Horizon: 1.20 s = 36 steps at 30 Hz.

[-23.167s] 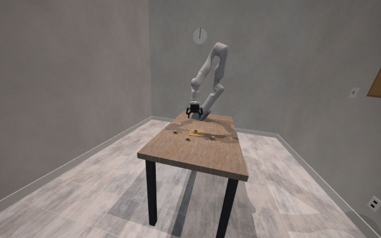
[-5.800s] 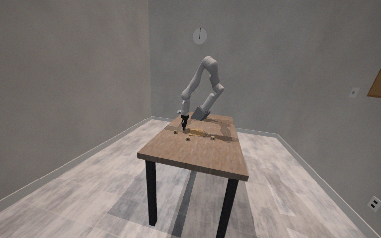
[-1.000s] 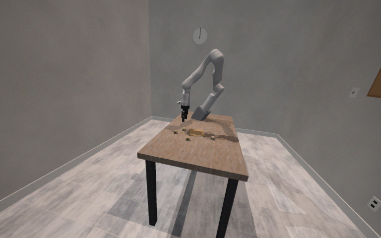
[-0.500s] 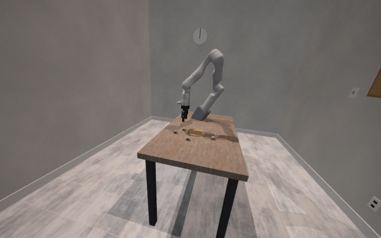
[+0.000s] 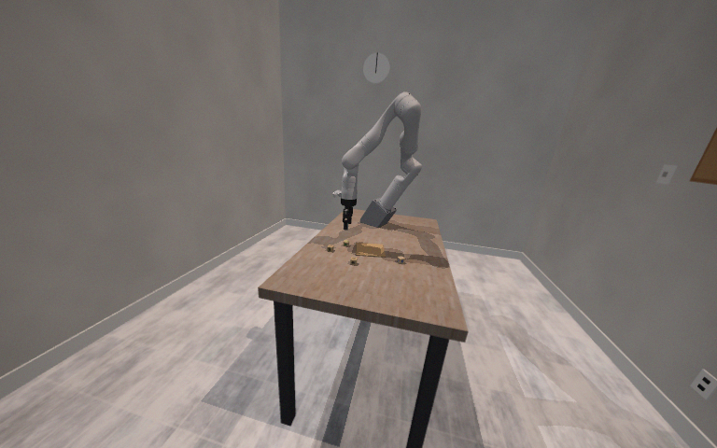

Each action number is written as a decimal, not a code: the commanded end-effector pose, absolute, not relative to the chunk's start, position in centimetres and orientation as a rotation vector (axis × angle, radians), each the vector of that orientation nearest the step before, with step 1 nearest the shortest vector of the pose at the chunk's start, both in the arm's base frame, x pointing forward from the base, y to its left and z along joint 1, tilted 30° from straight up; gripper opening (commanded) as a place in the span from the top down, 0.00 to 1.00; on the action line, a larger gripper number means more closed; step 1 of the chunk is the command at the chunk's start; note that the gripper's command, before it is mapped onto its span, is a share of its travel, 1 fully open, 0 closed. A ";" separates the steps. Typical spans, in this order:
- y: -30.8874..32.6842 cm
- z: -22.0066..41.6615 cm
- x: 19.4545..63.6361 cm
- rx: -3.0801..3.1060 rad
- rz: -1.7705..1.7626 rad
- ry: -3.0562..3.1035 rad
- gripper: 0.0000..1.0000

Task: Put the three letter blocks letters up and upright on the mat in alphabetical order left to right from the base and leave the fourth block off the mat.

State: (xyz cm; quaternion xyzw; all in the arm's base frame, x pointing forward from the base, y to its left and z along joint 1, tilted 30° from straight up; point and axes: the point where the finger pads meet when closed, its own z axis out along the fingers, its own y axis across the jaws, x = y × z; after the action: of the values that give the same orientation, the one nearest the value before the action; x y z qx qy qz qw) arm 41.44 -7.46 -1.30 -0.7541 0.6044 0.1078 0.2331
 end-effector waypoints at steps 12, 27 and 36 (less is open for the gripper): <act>-7.4 -1.6 41.6 -2.229 0.251 1.410 0.00; -7.2 -2.2 42.1 -2.466 0.142 0.855 0.00; -7.4 -2.6 42.9 -2.576 0.021 0.335 0.00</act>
State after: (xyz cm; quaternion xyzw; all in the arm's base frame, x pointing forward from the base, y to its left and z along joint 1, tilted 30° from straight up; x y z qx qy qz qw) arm 42.63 -6.90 -2.47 -0.9533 0.1404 0.0153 0.2668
